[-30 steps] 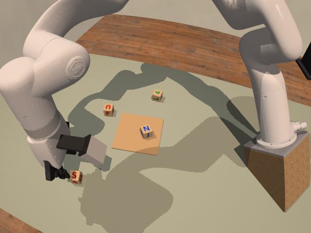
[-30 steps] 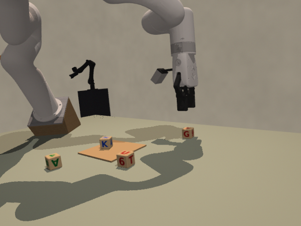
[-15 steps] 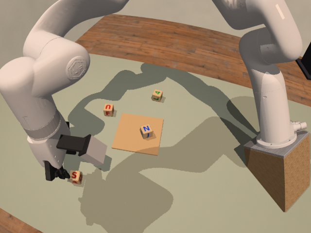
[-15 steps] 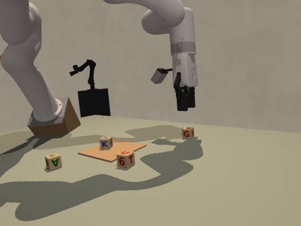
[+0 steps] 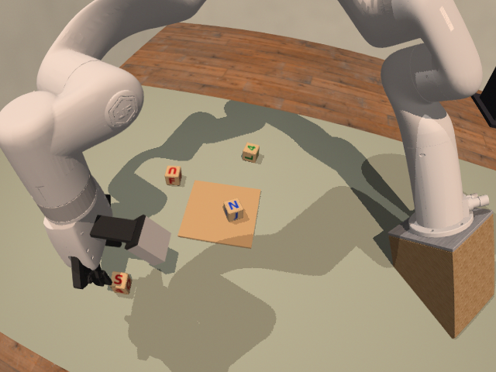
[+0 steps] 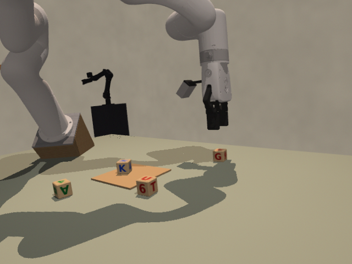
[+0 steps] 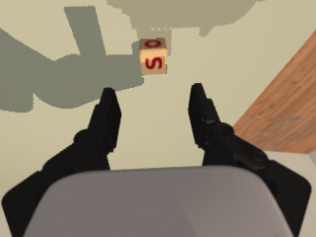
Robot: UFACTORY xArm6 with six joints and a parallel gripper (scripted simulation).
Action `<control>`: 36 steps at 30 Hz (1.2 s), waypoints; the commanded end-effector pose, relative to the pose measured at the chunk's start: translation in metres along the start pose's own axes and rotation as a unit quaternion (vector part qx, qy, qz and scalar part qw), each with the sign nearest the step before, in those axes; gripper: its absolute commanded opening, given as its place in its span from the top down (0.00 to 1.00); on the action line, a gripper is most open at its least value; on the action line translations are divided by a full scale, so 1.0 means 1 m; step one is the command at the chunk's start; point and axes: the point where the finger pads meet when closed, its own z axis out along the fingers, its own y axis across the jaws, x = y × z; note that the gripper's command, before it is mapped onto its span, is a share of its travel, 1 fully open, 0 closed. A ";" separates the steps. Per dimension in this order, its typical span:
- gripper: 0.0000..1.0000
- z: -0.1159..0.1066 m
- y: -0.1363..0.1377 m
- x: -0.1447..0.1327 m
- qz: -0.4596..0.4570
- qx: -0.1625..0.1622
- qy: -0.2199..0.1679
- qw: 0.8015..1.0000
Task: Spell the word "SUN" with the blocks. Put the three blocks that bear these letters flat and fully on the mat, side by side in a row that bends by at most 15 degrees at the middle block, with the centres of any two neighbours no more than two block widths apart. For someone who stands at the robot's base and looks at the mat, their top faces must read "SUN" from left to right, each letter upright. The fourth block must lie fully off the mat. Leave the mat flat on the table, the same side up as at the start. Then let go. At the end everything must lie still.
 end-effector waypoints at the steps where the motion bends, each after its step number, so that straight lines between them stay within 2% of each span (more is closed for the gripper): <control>1: 0.31 0.000 0.000 -0.001 0.001 -0.001 -0.002 1.000; 12: 0.31 0.007 0.000 -0.001 0.001 -0.001 -0.002 1.000; 36: 0.31 0.040 0.001 -0.001 0.001 -0.001 -0.002 1.000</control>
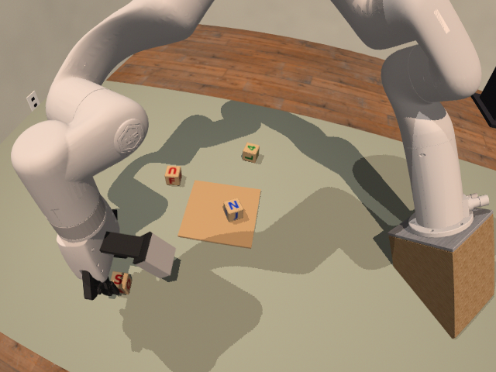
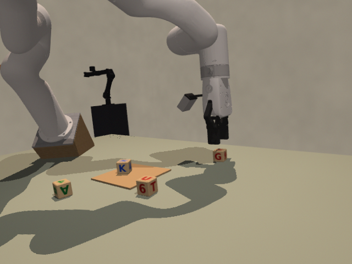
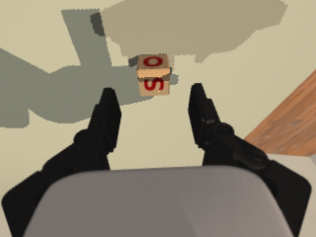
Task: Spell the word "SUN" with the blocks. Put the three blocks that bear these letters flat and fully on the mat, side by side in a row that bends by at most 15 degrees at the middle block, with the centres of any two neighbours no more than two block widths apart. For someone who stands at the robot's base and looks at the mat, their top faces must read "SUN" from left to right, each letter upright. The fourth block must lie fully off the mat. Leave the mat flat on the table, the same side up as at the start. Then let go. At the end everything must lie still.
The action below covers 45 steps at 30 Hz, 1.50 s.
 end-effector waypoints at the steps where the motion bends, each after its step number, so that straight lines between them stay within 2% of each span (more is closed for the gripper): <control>1: 0.31 0.003 0.000 -0.001 0.001 -0.001 -0.002 1.000; 15: 0.31 0.012 0.001 -0.001 0.001 -0.001 -0.002 1.000; 45: 0.31 0.012 0.001 -0.001 0.001 -0.001 -0.002 1.000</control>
